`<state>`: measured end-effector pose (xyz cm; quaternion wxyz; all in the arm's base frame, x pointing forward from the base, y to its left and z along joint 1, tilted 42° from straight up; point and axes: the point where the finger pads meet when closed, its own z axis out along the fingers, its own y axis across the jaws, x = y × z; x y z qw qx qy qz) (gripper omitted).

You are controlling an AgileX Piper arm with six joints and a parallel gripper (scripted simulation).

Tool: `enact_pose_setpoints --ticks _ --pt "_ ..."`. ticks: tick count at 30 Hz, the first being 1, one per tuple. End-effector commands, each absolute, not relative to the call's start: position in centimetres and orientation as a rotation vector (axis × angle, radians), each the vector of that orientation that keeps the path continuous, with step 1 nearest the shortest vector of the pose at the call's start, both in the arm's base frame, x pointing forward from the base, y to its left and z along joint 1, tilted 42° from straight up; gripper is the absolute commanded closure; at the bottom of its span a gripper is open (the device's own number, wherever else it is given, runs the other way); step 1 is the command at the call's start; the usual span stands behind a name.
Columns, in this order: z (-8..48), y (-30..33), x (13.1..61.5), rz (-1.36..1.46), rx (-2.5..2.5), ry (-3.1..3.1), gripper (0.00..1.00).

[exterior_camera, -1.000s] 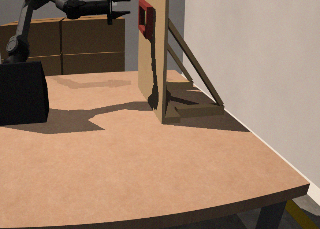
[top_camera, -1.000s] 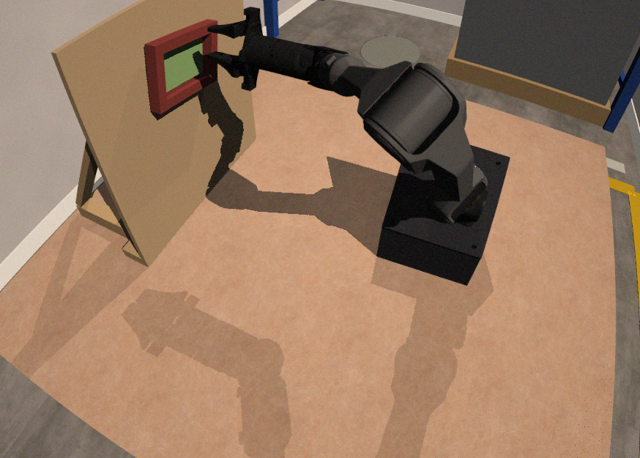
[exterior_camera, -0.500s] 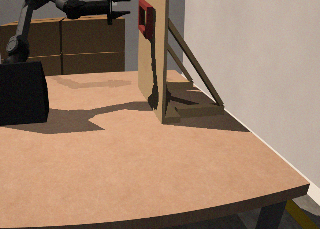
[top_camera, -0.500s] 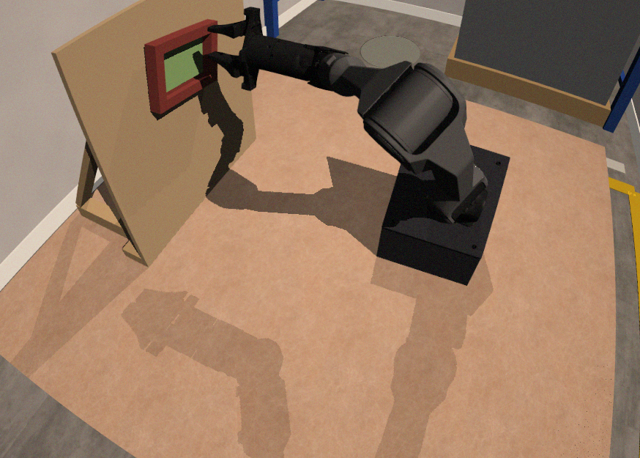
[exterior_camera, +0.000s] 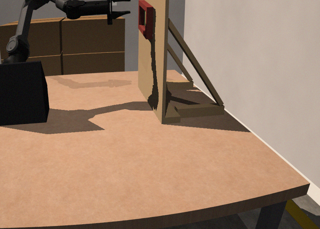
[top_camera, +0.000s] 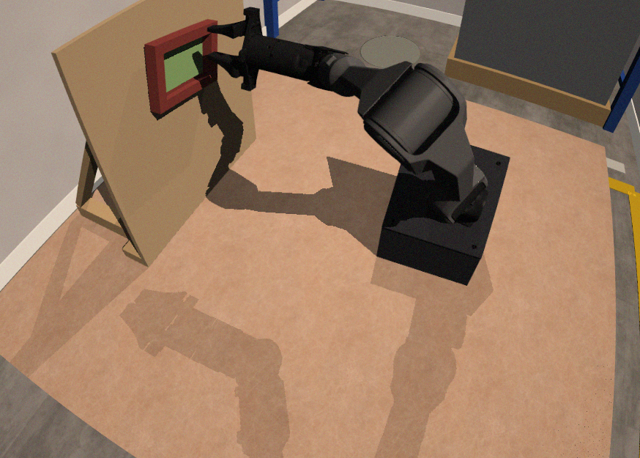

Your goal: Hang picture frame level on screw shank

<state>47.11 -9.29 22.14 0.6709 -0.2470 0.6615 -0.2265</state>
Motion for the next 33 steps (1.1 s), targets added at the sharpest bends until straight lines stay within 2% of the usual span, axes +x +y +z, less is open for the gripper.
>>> enact_pose_setpoints --ticks 1,33 --pt "22.2 -9.3 47.1 -0.512 -0.557 1.489 0.37" --pt "22.1 -9.2 49.7 -0.511 -0.556 1.491 0.37"
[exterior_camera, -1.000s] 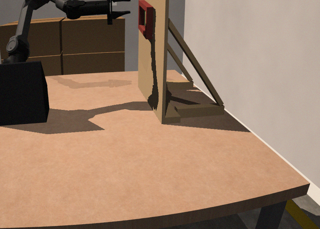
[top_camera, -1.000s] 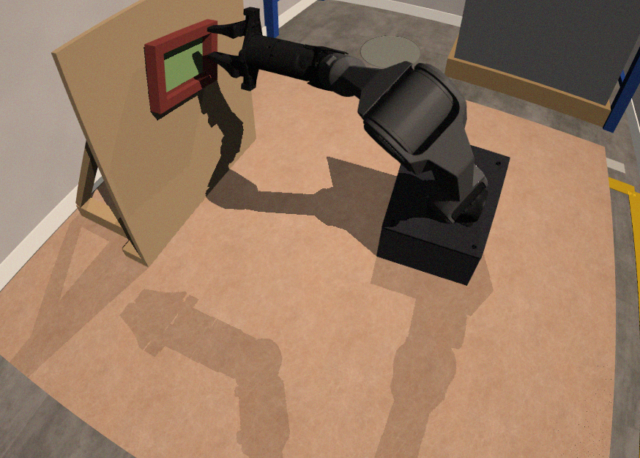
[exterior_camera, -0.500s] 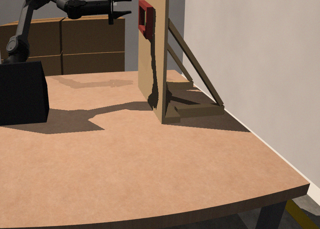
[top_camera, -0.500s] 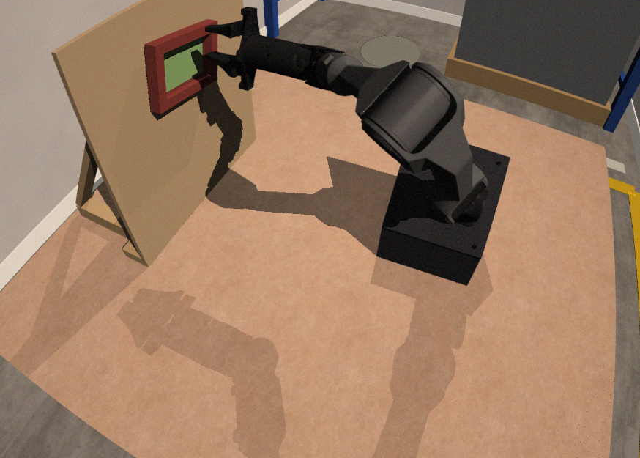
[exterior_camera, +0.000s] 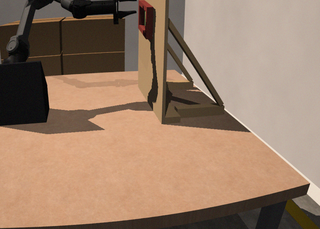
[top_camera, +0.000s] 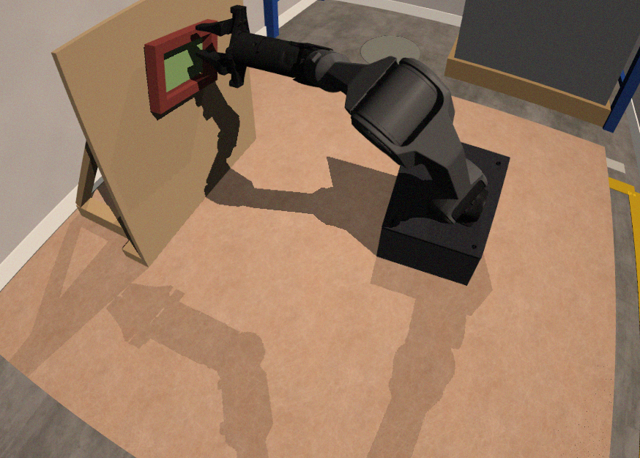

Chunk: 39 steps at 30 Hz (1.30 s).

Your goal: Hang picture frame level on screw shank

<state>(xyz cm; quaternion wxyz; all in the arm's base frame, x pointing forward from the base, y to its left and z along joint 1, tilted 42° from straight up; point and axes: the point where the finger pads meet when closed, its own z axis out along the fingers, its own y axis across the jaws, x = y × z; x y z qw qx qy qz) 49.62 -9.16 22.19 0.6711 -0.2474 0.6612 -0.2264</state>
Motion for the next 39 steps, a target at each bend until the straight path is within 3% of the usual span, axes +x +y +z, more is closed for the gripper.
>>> enact_pose_setpoints --ticks 1,39 --pt "22.1 -9.2 49.7 -0.511 -0.556 1.491 0.37" --pt "22.2 -9.1 53.9 -0.511 -0.556 1.491 0.37"
